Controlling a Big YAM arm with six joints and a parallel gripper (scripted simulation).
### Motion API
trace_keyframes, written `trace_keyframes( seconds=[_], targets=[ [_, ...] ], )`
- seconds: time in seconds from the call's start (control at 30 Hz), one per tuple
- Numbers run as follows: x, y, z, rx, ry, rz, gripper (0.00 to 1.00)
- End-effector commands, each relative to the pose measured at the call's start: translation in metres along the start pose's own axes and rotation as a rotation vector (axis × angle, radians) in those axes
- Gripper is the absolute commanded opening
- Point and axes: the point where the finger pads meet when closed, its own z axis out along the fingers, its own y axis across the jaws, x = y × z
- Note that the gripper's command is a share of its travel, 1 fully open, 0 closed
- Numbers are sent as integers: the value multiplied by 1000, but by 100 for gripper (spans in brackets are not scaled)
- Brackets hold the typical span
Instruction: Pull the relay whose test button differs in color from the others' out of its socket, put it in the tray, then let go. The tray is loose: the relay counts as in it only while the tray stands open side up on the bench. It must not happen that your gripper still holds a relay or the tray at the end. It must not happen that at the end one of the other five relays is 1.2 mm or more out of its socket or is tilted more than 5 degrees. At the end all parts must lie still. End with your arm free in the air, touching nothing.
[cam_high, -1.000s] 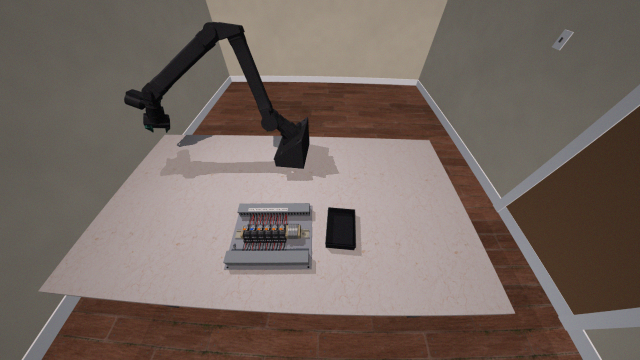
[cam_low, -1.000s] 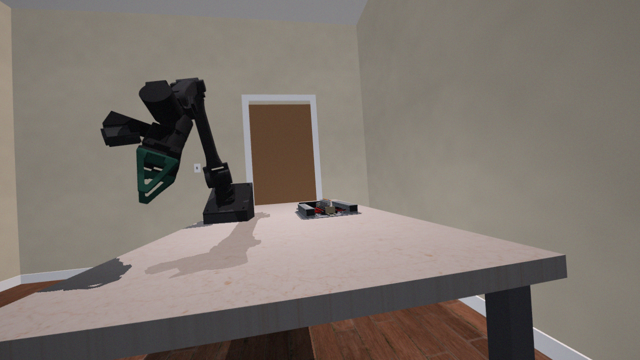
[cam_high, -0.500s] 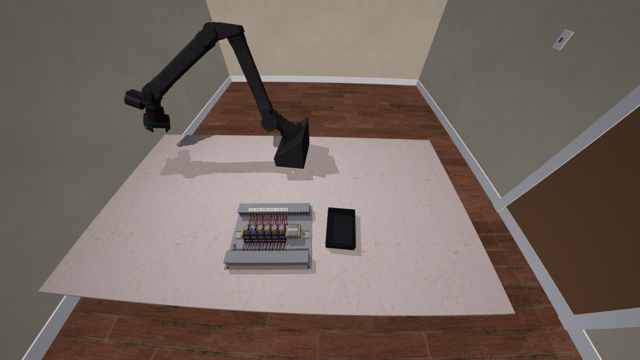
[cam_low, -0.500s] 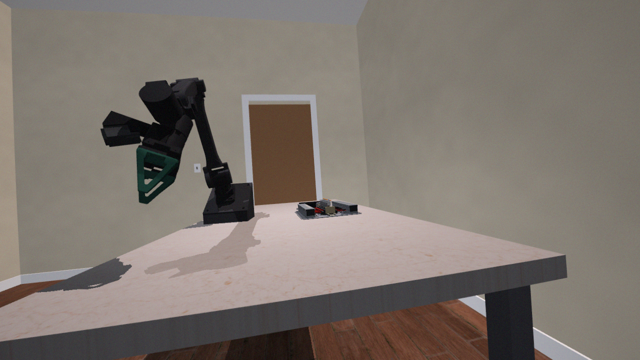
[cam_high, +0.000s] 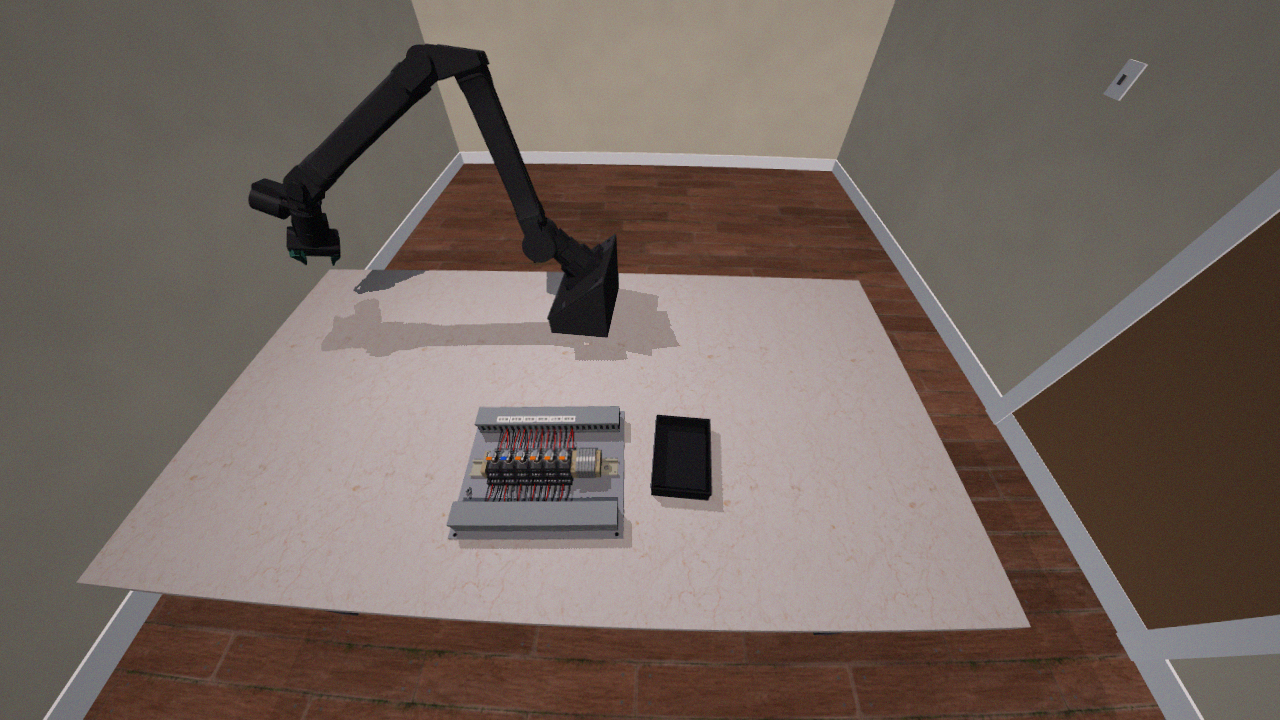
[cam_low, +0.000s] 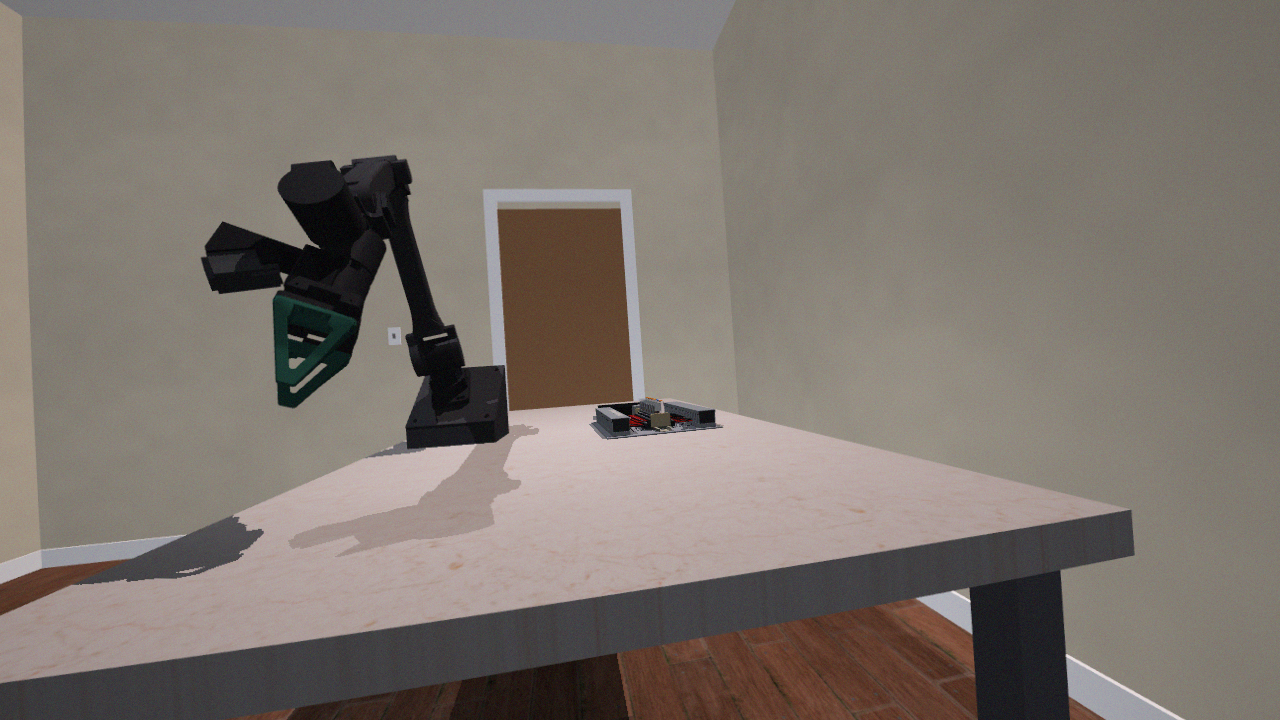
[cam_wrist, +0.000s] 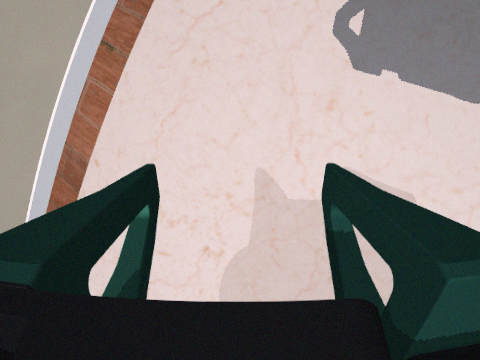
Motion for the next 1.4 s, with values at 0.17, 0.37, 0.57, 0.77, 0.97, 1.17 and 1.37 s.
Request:
trace_keyframes(
  seconds=[0.17,0.37,0.57,0.77,0.97,1.17,1.37],
  targets=[
    [-16,20,-14,-45,-23,17,59],
    [-15,20,-14,-46,-23,17,59],
    [-10,23,-15,-54,-14,6,59],
    [-2,24,-16,-65,0,-10,59],
    [10,26,-18,-79,22,-33,59],
    [28,34,-25,-113,56,-71,59],
    [43,43,-32,-146,85,-103,59]
  ],
)
